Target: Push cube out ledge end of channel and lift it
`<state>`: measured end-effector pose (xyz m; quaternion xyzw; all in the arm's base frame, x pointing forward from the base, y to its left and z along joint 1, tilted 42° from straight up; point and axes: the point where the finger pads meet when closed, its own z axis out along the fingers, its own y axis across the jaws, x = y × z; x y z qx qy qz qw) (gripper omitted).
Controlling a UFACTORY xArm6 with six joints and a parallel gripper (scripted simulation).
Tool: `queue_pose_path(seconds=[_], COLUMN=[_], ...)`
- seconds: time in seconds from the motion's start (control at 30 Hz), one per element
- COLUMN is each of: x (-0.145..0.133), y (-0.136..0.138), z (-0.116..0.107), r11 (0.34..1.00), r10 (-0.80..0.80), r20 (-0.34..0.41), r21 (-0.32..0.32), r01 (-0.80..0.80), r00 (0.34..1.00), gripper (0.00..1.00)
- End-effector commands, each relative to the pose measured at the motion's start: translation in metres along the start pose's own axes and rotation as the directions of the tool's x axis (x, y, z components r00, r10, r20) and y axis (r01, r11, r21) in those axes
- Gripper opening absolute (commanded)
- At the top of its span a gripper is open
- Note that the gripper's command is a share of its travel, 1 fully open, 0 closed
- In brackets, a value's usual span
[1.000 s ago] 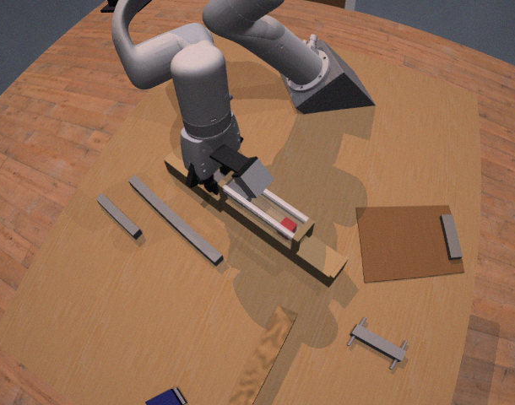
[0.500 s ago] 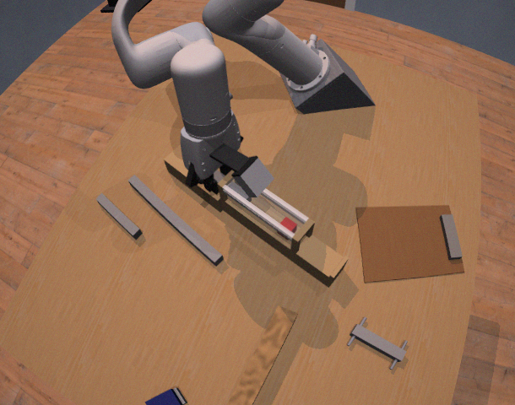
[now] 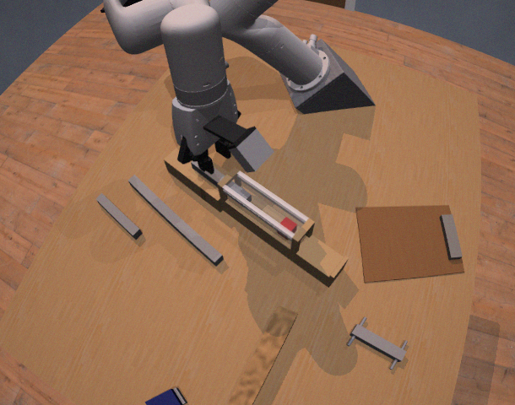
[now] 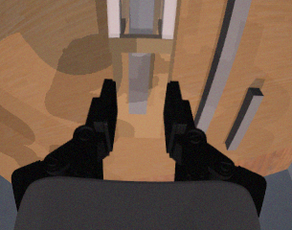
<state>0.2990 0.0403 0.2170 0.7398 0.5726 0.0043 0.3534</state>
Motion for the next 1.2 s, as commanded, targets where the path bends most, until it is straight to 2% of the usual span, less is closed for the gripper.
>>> queue_pose_path(seconds=[0.0, 0.23, 0.3, 0.37, 0.43, 0.67, 0.73, 0.77, 0.8, 1.17], x=[-0.001, -0.001, -0.004, -0.013, -0.034, -0.105, -0.105, -0.132, -0.139, -0.140], y=[0.000, 0.000, 0.008, 0.032, 0.070, 0.138, 0.138, 0.168, 0.177, 0.178], z=[-0.002, -0.002, -0.002, -0.003, -0.003, -0.005, -0.005, -0.003, -0.002, -0.001], r11=[1.000, 1.000, 1.000, 1.000, 1.000, 0.999, 0.999, 0.999, 0.999, 0.999], r10=[0.001, 0.001, -0.001, -0.005, -0.010, -0.033, -0.033, -0.034, -0.034, -0.034], r20=[0.003, 0.003, 0.000, -0.007, -0.016, 0.003, 0.003, 0.004, 0.005, 0.005], r21=[0.000, 0.000, 0.006, 0.019, 0.029, -0.004, -0.004, -0.005, -0.005, -0.005], r01=[-0.001, -0.001, 0.001, 0.005, 0.011, 0.033, 0.033, 0.034, 0.034, 0.034], r00=[1.000, 1.000, 1.000, 1.000, 1.000, 0.999, 0.999, 0.999, 0.999, 0.999], gripper=[0.38, 0.38, 0.38, 0.38, 0.38, 0.38, 0.38, 0.38, 0.38, 0.38])
